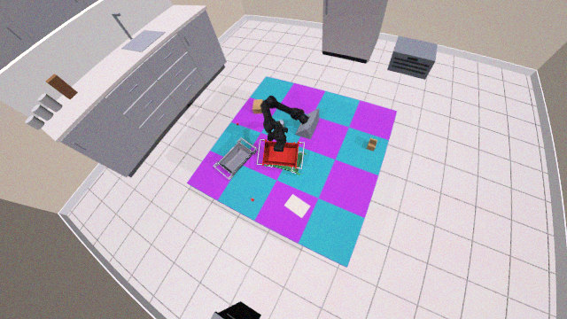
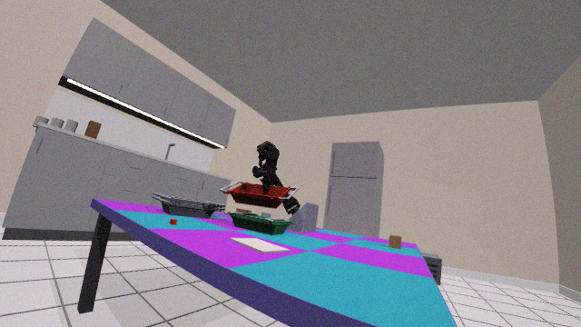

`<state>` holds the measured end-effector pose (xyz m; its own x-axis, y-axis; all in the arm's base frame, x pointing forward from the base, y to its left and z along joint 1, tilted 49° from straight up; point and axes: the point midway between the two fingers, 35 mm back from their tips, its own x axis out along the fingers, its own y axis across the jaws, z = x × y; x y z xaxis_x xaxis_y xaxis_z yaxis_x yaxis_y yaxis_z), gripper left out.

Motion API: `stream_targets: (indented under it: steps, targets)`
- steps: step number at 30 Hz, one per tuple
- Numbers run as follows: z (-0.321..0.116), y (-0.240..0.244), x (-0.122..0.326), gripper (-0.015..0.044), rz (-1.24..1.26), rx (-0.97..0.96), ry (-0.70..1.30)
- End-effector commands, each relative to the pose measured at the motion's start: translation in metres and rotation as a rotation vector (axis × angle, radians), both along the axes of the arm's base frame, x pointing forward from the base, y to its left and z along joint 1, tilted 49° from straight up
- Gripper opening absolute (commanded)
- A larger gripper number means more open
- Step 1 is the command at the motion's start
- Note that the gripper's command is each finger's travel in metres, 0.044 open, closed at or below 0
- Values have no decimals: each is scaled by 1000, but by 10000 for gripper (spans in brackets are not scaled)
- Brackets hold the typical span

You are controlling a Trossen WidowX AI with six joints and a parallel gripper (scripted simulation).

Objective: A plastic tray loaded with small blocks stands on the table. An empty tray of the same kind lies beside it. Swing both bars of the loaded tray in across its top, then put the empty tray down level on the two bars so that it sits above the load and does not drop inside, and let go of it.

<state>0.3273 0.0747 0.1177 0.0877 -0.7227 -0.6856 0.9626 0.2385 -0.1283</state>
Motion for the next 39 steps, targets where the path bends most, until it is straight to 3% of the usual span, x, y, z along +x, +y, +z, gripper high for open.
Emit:
stream_targets:
  steps: [1,15,39]
  targets:
    - [-7,-5,2,0,-21,-6,-23]
    - [-29,-33,4,0,-129,-21,-69]
    - [-34,-32,-5,0,-136,-22,-72]
